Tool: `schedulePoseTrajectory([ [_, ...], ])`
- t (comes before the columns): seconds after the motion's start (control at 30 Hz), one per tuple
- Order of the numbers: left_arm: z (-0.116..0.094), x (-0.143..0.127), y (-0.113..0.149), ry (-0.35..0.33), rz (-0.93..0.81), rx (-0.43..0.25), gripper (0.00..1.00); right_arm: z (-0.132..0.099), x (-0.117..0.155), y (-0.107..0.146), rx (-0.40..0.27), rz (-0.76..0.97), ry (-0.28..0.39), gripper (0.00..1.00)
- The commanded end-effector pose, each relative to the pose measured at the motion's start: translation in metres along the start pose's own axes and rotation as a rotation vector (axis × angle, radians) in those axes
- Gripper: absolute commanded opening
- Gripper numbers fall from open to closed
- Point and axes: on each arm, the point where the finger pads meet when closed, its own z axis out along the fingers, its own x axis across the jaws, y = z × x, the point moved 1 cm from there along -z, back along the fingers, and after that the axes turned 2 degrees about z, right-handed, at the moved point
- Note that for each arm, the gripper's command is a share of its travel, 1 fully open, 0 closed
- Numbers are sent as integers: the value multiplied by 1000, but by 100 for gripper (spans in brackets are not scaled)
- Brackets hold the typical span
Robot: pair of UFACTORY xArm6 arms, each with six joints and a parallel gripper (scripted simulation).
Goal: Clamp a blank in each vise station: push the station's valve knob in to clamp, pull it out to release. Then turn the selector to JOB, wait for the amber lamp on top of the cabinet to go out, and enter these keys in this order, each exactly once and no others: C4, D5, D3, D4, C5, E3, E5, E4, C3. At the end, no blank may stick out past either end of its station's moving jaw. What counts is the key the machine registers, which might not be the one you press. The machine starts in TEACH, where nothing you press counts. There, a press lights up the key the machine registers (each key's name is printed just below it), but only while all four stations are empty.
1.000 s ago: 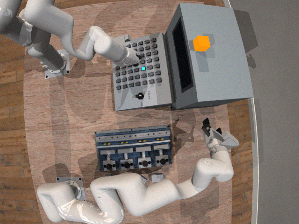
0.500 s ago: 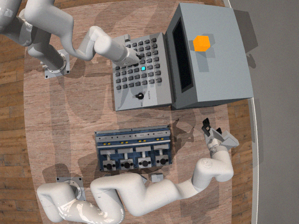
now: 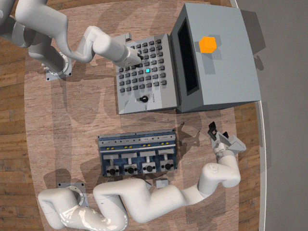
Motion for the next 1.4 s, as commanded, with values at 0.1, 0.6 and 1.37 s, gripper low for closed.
schedulePoseTrajectory([
  [0.1, -8, 2, 0, 3, 0, -2, 0, -3, -1, -3, 5, -4, 3, 100],
  [0.6, -150, 40, -1, 3, 0, -2, 0, -3, -1, -3, 5, -4, 3, 100],
  [1.37, -150, 39, -1, 3, 0, -2, 100, -3, -1, -3, 4, -2, 3, 100],
])
